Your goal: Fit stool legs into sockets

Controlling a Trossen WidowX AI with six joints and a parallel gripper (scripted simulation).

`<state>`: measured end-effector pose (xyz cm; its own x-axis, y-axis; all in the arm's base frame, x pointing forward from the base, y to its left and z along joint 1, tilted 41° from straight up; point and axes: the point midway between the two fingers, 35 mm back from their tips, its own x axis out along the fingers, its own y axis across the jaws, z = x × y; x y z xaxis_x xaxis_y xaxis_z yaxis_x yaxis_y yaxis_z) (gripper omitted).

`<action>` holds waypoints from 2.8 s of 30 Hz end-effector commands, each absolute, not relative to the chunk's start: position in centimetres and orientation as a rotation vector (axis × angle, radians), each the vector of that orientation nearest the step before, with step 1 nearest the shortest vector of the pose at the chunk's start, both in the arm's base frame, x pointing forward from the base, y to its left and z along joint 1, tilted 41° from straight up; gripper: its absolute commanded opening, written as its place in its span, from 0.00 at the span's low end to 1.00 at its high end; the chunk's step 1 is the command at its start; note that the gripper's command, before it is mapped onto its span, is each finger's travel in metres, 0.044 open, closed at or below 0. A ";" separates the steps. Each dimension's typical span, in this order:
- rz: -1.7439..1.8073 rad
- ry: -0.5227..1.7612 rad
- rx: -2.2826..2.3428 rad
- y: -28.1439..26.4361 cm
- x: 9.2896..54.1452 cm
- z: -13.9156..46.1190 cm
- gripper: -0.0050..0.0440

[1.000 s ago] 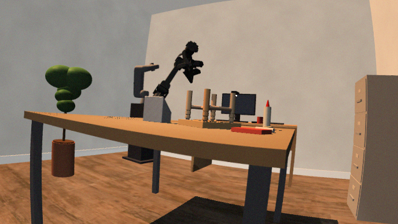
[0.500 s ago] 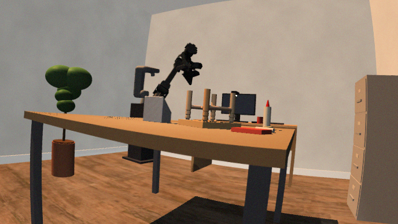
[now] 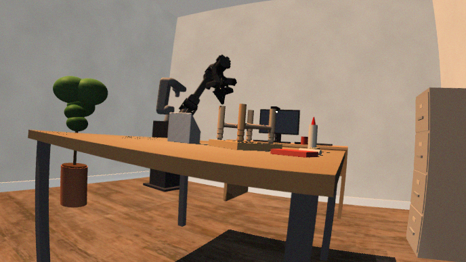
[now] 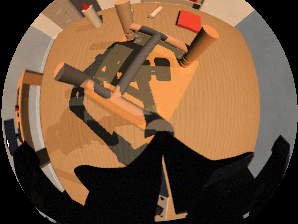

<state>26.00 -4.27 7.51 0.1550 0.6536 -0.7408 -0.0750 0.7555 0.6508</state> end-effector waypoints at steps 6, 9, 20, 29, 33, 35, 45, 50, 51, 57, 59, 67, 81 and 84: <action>0.562 1.331 0.542 -3.6 25.7 6.9 0.10; 0.562 1.331 0.542 -3.5 25.7 6.7 0.10; 0.562 1.331 0.542 -2.9 25.6 6.0 0.10; 0.562 1.331 0.542 -2.6 25.5 5.6 0.10; 0.562 1.330 0.542 -2.6 25.5 5.6 0.10; 0.561 1.330 0.542 -2.7 25.6 5.7 0.10; 0.554 1.324 0.540 -3.5 25.8 6.6 0.10; 0.549 1.320 0.539 -4.0 25.9 7.2 0.10; 0.548 1.319 0.539 -4.1 25.9 7.3 0.10; 0.544 1.316 0.538 -4.6 26.0 7.7 0.10; 0.542 1.314 0.537 -4.8 26.0 8.0 0.10; 0.536 1.308 0.536 -5.6 26.1 8.9 0.10; 0.733 1.225 0.382 0.3 31.7 14.5 0.10; 0.792 1.198 0.342 2.4 32.8 16.3 0.10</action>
<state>31.44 0.17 14.29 0.1540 0.6863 -0.7108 -0.2938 0.7186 0.6302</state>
